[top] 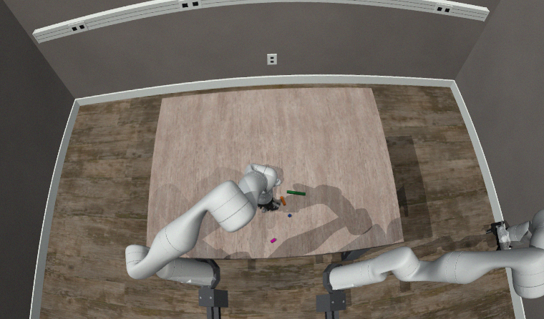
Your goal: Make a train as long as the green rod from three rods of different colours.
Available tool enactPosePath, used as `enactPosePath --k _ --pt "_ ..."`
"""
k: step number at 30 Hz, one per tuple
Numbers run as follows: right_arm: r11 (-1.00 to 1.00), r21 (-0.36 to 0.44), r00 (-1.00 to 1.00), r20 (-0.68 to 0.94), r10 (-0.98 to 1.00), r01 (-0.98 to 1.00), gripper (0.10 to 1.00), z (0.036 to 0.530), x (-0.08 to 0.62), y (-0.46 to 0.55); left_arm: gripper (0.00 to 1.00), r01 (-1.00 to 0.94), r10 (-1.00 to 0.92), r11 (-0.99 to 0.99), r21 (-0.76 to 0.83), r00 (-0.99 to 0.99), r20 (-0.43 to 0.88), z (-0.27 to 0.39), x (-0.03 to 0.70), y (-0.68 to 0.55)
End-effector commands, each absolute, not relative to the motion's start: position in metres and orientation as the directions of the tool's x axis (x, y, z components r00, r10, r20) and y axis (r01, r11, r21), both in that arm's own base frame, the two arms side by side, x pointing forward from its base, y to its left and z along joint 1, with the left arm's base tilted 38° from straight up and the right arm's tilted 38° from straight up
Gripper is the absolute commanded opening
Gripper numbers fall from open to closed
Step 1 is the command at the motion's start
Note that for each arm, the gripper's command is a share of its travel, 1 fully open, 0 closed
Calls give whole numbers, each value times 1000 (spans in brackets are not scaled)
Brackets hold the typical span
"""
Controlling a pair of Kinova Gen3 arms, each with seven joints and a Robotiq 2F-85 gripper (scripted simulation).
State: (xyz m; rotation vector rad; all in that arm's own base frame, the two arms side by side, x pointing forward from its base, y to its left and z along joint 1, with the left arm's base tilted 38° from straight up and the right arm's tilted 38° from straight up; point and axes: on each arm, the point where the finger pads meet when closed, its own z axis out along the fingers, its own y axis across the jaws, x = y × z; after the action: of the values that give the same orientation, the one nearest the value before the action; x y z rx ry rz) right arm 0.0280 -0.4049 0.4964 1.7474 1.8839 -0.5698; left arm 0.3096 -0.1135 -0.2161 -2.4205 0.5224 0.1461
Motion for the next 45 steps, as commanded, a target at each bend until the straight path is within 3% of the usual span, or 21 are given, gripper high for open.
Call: enactPosePath --k 1,45 --pt "87 34 -47 -619 784 996 1000 497 28 -405 317 -404 -333 -711 -576 914 -231 -216 310 -115" --pt "87 34 -47 -619 784 996 1000 497 28 -405 317 -404 -333 -711 -576 914 -231 -223 310 -109"
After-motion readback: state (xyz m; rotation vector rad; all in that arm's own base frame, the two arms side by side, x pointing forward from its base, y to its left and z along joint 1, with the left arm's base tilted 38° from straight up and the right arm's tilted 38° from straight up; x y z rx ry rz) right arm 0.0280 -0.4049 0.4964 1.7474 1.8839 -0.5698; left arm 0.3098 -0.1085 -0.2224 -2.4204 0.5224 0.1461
